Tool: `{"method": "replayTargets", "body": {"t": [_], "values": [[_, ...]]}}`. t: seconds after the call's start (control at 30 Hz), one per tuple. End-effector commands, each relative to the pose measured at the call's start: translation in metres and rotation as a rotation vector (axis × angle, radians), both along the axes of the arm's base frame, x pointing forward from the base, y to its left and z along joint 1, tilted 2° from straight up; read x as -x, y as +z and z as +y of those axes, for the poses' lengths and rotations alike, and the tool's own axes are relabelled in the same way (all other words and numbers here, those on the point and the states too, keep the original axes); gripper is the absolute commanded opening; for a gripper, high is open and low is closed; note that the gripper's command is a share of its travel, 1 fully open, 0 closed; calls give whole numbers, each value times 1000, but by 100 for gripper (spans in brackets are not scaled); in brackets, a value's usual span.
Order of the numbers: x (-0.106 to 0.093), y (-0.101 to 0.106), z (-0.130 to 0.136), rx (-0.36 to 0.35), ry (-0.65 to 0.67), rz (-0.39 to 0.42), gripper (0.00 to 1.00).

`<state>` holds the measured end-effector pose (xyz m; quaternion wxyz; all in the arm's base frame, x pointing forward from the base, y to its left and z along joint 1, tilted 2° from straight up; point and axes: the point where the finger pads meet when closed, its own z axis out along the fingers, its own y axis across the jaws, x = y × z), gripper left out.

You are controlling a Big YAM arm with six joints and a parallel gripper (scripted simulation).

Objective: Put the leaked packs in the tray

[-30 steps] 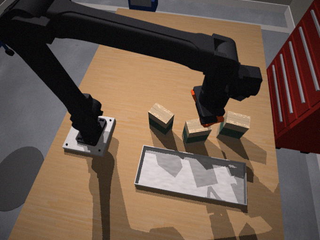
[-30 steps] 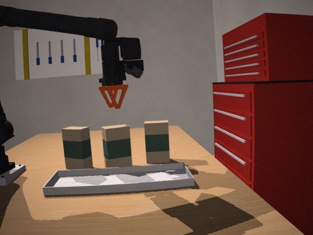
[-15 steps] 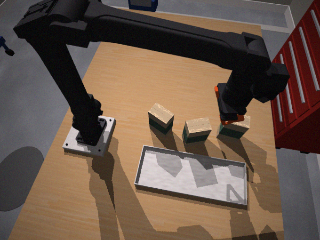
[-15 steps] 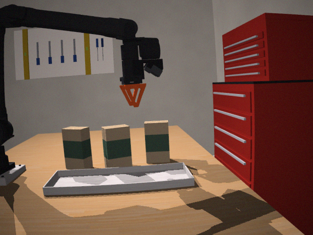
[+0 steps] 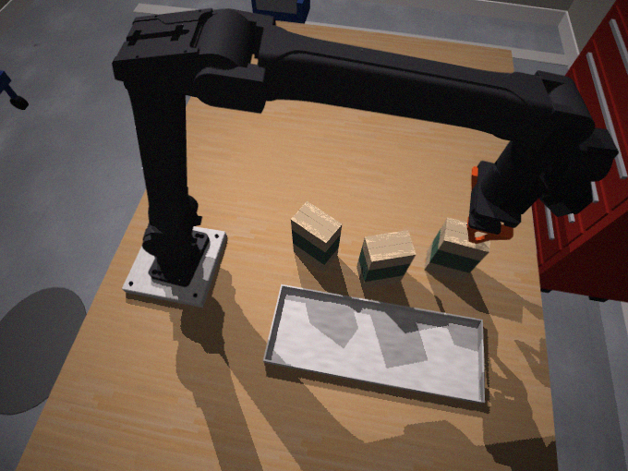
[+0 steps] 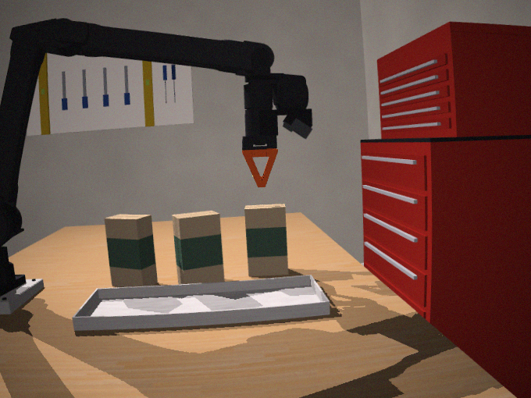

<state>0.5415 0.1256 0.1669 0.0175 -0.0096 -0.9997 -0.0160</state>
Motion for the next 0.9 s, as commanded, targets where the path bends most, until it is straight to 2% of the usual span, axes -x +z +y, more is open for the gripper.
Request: {"method": "replayTargets", "body": {"t": [0.0, 0.03, 0.13, 0.2, 0.33, 0.4, 0.6, 0.63, 0.7, 0.77, 0.87], "values": [[-18, 40, 6, -15, -29, -79, 78], [-20, 23, 6, -7, -29, -49, 78], [-23, 23, 7, -11, -29, -63, 78], [-8, -4, 4, 0, -28, -14, 78], [-7, -21, 7, 0, -23, -14, 78], [-7, -21, 7, 0, -23, -14, 78], [-6, -39, 7, 0, -25, -14, 78], [-7, -39, 7, 0, -25, -14, 78], [-6, -22, 7, -7, -26, -43, 78], [-6, -16, 7, -8, -26, -48, 78], [-7, -28, 7, -3, -26, -28, 78]]}}
